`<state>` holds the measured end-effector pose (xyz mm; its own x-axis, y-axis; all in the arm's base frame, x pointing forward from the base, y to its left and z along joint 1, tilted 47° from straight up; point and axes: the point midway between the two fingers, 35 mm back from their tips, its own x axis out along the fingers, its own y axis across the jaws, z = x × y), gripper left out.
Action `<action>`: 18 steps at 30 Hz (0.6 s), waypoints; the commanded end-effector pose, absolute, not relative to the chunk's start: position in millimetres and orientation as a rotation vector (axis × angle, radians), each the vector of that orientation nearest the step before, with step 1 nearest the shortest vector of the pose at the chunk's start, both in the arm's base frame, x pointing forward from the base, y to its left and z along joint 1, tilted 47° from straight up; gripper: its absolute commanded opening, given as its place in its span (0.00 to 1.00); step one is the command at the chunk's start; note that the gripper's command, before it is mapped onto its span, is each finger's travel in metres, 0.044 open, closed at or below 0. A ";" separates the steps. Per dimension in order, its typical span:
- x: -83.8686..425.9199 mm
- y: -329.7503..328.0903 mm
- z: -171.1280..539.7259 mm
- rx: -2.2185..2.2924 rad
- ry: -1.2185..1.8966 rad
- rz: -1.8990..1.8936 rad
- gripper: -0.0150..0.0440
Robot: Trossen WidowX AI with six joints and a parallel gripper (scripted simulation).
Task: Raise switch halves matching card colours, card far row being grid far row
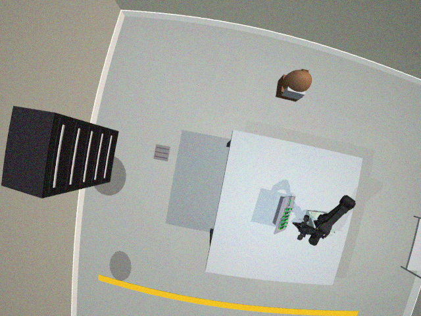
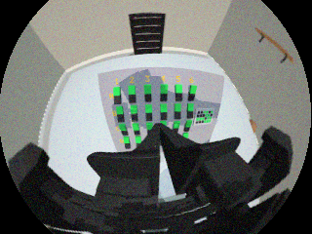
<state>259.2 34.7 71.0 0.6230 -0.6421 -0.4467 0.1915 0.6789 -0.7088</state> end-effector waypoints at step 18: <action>266.4 -6.4 61.3 -0.682 0.729 -0.519 0.25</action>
